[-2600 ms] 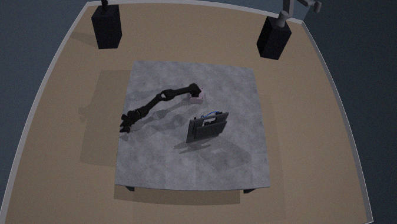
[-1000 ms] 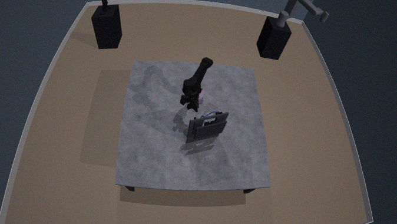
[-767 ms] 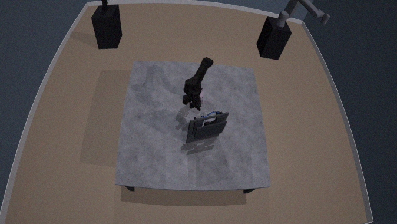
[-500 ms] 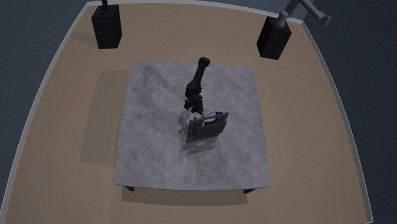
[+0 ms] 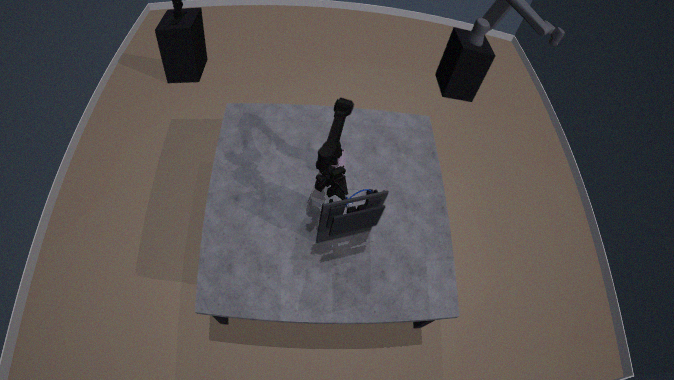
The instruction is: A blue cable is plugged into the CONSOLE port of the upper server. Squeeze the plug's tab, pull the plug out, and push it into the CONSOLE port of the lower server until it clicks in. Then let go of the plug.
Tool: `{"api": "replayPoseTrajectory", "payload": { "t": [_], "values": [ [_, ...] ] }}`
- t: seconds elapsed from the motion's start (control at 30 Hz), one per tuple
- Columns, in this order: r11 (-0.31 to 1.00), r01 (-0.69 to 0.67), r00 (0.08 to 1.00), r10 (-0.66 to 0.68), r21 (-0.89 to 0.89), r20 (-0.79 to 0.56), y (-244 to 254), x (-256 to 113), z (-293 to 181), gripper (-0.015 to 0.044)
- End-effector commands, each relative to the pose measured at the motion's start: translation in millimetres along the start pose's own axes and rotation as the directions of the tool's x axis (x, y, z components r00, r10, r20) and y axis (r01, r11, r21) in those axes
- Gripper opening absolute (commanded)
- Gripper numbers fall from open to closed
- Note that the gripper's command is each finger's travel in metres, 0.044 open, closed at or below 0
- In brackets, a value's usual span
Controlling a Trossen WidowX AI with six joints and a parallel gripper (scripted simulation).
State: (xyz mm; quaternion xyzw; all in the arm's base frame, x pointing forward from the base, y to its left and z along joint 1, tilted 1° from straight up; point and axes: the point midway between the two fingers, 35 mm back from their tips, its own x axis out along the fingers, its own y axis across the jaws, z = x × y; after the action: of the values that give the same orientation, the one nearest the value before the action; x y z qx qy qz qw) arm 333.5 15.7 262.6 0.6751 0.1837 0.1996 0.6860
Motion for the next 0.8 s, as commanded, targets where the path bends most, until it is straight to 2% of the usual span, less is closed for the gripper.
{"api": "replayPoseTrajectory", "payload": {
  "t": [0.0, 0.77],
  "values": [
    [1.000, -0.005, 1.000, 0.005, -0.003, 0.004, 3, 7, 3, 0.0239],
    [1.000, -0.009, 1.000, 0.009, -0.004, 0.004, 3, 42, 12, 0.0239]
  ]
}}
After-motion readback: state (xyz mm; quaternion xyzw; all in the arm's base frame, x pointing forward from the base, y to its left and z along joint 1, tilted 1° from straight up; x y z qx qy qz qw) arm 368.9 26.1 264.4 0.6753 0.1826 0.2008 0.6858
